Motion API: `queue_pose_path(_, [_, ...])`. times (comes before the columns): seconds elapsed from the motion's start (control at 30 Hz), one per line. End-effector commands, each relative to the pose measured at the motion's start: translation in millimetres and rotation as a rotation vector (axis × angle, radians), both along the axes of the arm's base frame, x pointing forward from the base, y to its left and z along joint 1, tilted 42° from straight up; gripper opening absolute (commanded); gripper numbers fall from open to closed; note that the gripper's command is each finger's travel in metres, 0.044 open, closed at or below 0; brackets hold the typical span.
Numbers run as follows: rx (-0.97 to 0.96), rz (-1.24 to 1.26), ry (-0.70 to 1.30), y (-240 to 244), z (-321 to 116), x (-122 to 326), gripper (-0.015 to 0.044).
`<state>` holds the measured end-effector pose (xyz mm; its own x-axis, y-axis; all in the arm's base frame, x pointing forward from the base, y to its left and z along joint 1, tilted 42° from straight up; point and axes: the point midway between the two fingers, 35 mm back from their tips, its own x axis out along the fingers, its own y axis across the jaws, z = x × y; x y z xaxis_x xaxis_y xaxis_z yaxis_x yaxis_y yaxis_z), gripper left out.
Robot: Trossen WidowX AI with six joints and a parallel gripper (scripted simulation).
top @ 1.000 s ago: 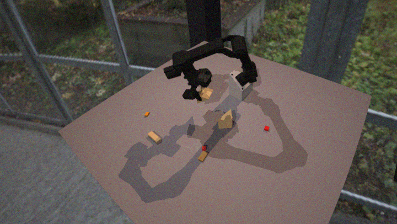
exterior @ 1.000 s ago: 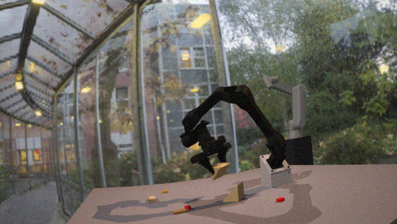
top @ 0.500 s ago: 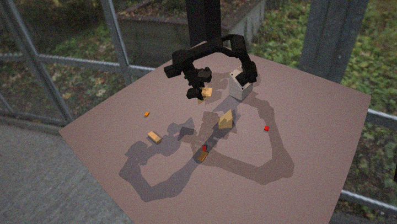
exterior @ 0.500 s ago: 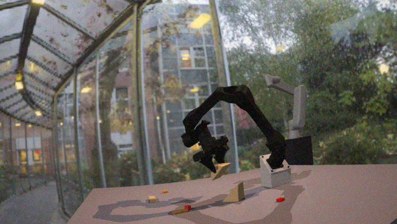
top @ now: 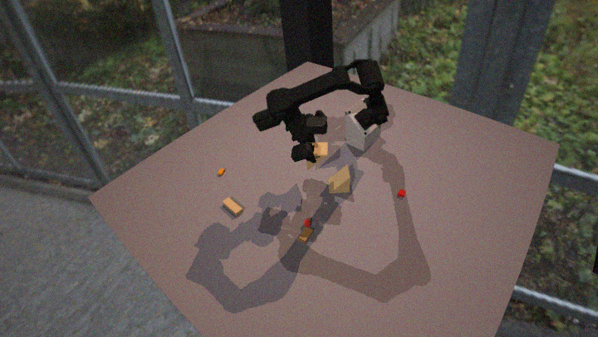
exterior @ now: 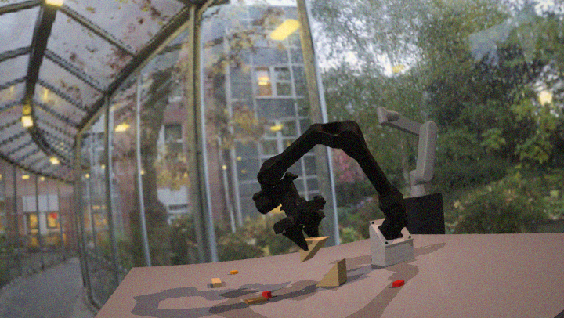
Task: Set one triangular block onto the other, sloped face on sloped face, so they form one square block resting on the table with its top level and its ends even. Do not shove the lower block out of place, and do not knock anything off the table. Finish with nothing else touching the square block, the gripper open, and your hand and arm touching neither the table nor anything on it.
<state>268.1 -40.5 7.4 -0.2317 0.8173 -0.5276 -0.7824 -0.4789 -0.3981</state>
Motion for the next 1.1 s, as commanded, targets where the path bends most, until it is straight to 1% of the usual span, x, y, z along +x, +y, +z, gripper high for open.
queue_pose_path(0.0, [0.015,0.019,-0.029,18.6,15.3,4.3,0.0])
queue_pose_path(0.3, [0.045,0.058,-0.072,49.5,34.5,11.7,0.0])
queue_pose_path(0.5, [0.045,0.058,-0.072,52.3,33.6,10.7,0.0])
queue_pose_path(0.77, [0.046,0.058,-0.071,76.8,22.1,1.0,0.0])
queue_pose_path(1.07, [0.048,0.057,-0.072,77.1,21.7,1.5,0.0])
